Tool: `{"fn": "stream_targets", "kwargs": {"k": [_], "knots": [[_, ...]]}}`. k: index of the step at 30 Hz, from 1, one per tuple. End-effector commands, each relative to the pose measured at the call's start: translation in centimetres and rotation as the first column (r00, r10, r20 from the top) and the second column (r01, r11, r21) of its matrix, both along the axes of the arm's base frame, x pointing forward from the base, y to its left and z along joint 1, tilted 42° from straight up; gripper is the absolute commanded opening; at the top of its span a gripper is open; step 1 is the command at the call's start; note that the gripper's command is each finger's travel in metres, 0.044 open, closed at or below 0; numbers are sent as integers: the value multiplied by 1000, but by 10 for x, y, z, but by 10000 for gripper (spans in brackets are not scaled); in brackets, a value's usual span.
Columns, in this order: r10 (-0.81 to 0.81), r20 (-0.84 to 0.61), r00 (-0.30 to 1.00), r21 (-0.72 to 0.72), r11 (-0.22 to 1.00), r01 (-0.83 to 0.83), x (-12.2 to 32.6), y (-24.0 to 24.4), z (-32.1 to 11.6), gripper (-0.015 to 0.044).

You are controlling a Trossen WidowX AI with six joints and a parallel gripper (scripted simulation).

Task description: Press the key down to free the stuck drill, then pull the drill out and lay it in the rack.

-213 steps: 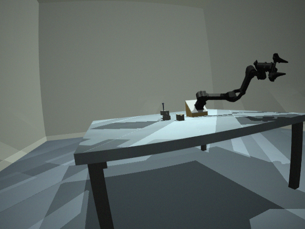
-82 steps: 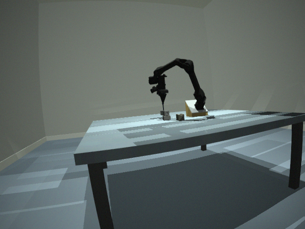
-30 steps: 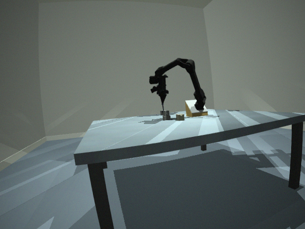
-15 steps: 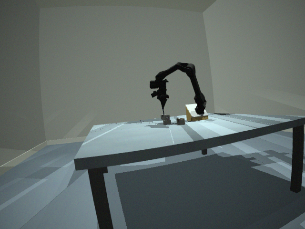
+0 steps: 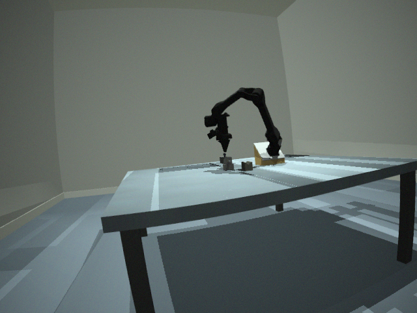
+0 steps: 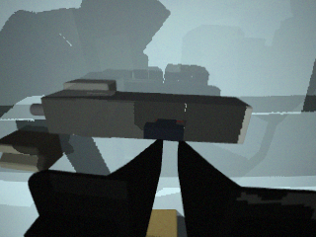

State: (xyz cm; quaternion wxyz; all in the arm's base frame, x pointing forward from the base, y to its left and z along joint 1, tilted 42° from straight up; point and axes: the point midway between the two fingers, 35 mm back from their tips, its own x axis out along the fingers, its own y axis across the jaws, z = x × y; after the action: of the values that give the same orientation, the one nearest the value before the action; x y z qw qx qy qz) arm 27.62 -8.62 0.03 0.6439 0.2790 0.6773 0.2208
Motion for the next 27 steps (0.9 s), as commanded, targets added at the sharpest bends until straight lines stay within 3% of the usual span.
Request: {"fn": "stream_targets", "kwargs": {"k": [1, 9, 12, 14, 17, 22, 27], "knots": [[-2, 7, 1000, -5, 1000, 3, 4, -15, 11, 131], [-2, 6, 1000, -5, 1000, 2, 4, -55, 51, 341], [143, 150, 978, -33, 990, -140, 15, -28, 52, 420], [351, 320, 880, -86, 936, -342, 24, 6, 59, 440], [601, 528, 600, -216, 778, -590, 30, 59, 70, 440], [736, 676, 41, -464, 468, -752, 20, 130, 83, 440], [734, 679, -3, -484, 444, -755, 19, 135, 84, 440]]}}
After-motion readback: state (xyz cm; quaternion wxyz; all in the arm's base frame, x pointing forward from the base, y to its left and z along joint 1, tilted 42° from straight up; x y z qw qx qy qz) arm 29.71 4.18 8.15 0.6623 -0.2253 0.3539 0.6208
